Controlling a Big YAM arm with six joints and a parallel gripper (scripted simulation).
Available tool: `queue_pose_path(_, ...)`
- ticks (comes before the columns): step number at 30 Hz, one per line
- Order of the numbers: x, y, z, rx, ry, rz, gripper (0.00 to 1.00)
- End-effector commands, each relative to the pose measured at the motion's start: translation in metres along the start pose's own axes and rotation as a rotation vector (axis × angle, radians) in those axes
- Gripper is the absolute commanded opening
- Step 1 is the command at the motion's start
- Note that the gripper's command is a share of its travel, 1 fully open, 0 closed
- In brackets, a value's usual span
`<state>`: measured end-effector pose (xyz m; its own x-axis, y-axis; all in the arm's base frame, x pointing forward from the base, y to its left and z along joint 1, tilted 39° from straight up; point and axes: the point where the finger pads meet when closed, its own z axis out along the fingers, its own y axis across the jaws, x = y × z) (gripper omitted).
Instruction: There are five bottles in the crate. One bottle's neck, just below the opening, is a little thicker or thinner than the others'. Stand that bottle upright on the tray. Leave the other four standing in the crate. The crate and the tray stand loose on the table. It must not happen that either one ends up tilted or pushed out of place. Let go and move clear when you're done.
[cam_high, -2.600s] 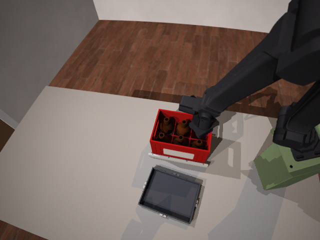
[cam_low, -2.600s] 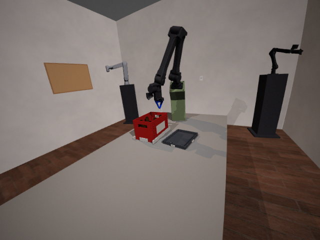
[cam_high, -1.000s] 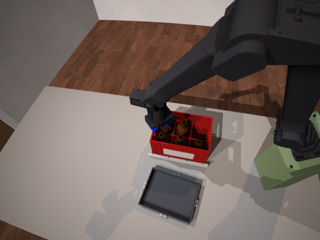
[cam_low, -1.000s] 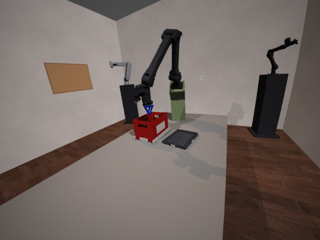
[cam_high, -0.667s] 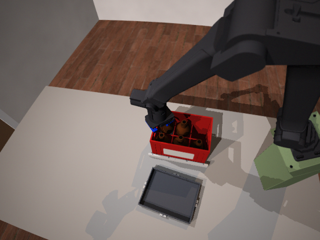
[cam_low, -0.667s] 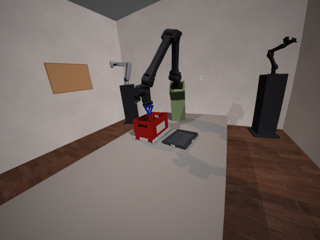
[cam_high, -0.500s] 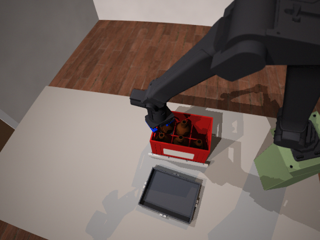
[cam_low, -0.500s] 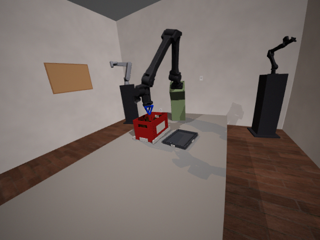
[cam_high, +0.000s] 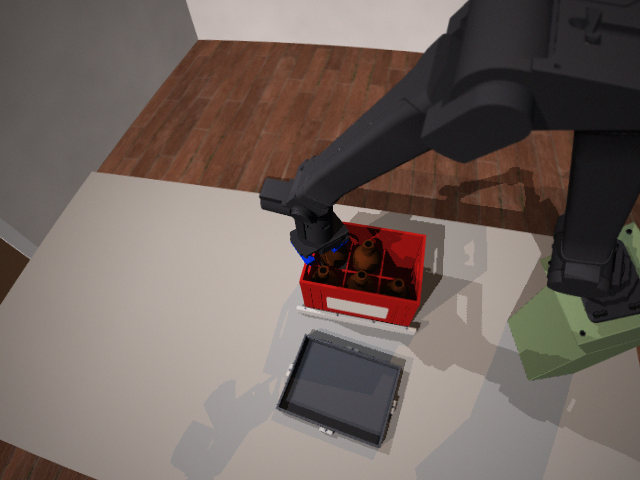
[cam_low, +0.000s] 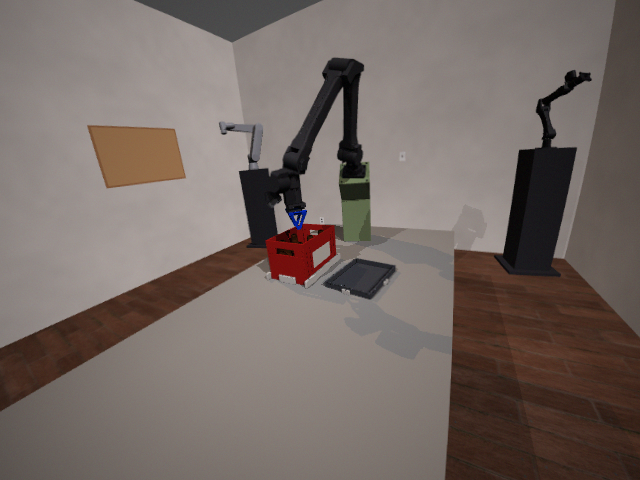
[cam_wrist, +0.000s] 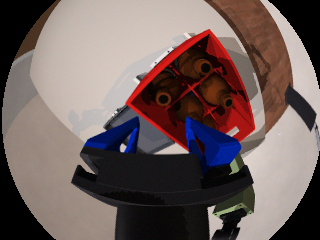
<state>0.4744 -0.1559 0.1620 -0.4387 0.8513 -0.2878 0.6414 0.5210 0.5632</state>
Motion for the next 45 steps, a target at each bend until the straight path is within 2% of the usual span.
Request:
queue_pose_path(1, 0.000, -0.003, -0.001, 0.001, -0.005, 0.017, 0.61)
queue_pose_path(19, 0.006, -0.001, 0.015, 0.003, 0.011, 0.007, 0.61)
queue_pose_path(31, -0.005, -0.001, 0.024, 0.000, -0.007, 0.015, 0.61)
queue_pose_path(45, -0.008, 0.013, 0.040, -0.017, -0.013, -0.002, 0.61)
